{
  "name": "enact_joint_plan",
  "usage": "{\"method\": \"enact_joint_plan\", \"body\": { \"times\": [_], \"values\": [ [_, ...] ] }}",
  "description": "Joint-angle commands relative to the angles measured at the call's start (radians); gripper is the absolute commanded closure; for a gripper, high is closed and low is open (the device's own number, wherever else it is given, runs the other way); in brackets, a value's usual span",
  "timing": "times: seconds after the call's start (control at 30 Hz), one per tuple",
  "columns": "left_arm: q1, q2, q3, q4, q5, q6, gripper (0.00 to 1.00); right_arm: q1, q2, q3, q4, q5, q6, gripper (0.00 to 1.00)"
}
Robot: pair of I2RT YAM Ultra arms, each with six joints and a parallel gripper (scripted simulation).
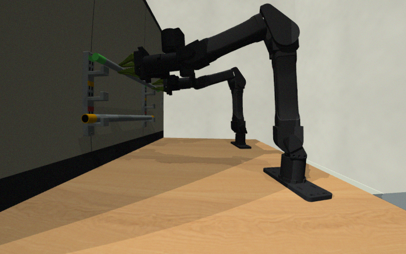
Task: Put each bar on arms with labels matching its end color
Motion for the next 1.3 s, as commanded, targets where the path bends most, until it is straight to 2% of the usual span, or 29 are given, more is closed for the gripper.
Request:
{"method": "enact_joint_plan", "body": {
  "times": [0.0, 1.27],
  "values": [
    [0.008, -0.005, 0.063, 0.032, 0.007, 0.019, 1.00, -0.010, 0.004, 0.051, 0.049, -0.008, -0.021, 1.00],
    [0.026, 0.104, 0.209, -0.004, 0.025, 0.019, 1.00, -0.045, 0.103, 0.183, 0.017, -0.042, -0.022, 1.00]
  ]
}}
